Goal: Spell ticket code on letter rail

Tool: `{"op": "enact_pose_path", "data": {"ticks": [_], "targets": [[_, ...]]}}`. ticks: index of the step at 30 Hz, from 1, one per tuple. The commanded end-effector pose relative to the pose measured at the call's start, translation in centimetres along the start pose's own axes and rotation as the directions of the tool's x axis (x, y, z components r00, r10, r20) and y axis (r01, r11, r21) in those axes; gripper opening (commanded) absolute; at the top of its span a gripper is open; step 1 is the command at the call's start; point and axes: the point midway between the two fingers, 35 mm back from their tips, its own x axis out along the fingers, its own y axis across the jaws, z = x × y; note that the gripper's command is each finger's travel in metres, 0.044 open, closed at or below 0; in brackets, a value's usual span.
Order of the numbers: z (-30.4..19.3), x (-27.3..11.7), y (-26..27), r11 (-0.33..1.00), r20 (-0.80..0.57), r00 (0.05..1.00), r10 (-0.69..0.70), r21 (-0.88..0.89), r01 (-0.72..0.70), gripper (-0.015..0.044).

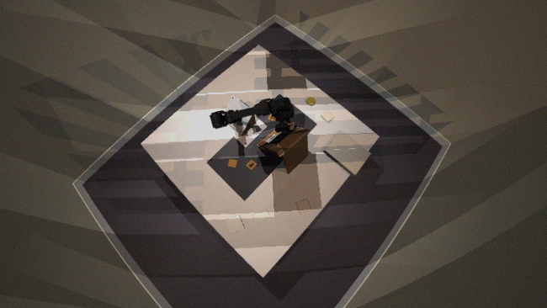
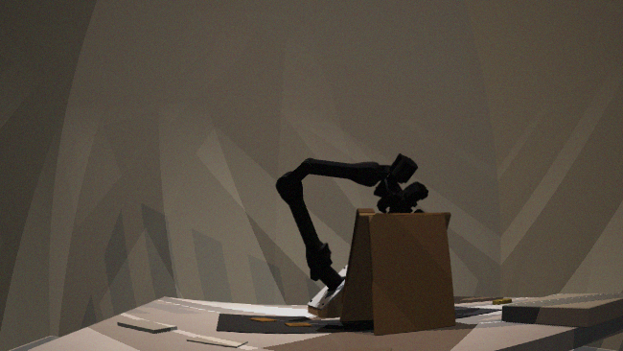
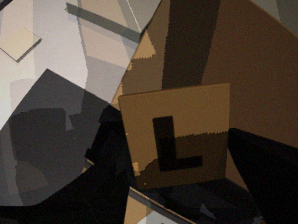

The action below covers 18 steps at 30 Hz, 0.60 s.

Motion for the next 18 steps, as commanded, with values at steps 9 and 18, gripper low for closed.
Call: {"op": "enact_pose_path", "data": {"ticks": [9, 18], "targets": [[2.1, 1.0, 4.1, 0.979, -0.007, 0.997, -0.075, 0.189, 0.075, 0.0000], [3.1, 2.0, 7.9, 0.936, -0.005, 0.990, -0.137, 0.326, 0.132, 0.0000]]}}
